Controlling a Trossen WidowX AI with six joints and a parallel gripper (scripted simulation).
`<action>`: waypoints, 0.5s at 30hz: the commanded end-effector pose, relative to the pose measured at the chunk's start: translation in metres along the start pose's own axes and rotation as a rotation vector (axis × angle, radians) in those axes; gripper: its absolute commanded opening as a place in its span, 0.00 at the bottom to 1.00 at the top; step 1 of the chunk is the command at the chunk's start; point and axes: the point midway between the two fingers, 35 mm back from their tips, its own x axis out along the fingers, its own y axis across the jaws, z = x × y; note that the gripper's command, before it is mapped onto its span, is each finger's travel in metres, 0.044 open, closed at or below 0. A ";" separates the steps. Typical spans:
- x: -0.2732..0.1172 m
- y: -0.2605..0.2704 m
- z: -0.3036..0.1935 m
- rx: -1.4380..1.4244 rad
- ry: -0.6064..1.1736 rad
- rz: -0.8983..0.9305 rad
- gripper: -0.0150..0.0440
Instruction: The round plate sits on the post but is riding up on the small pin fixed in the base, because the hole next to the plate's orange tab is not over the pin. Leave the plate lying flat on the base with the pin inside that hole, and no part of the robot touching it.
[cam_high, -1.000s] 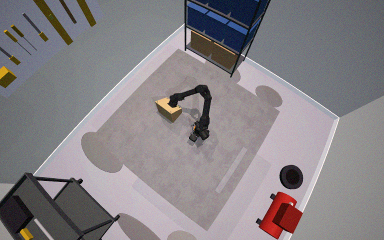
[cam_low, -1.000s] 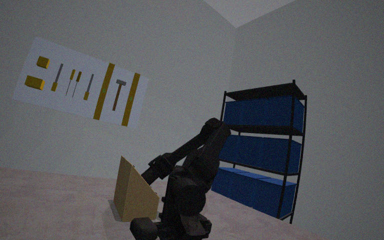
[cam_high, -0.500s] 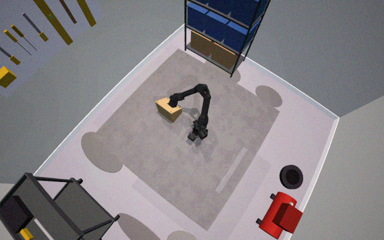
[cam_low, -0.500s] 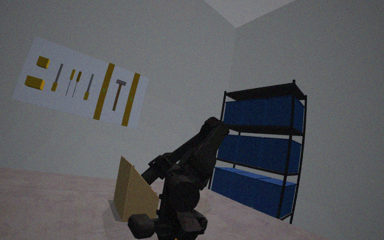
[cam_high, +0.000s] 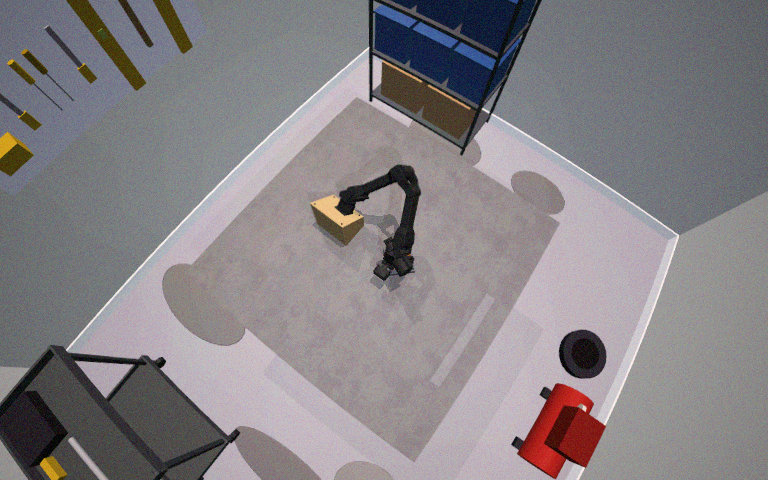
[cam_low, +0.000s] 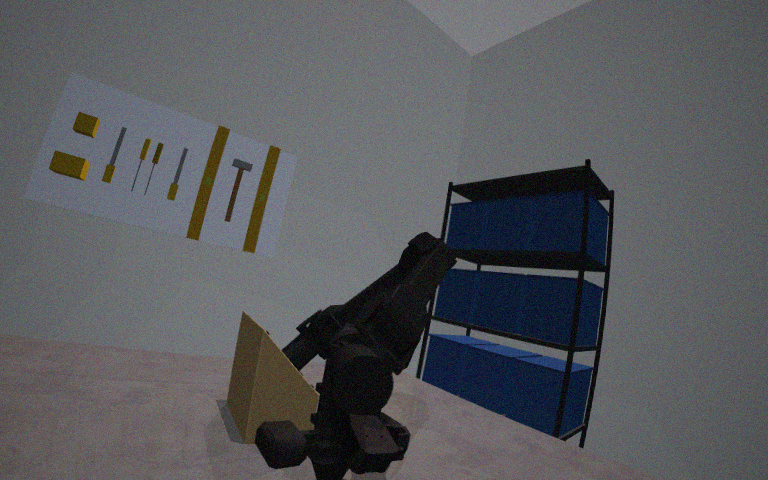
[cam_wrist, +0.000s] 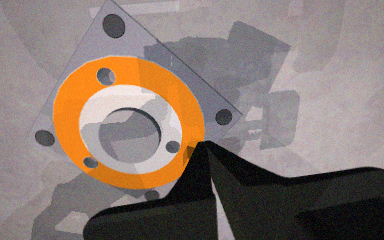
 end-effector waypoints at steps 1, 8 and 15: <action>0.002 0.001 -0.008 0.006 0.016 0.003 0.25; 0.002 0.002 -0.011 0.006 0.016 0.003 0.25; 0.002 0.005 -0.014 0.006 0.016 0.003 0.25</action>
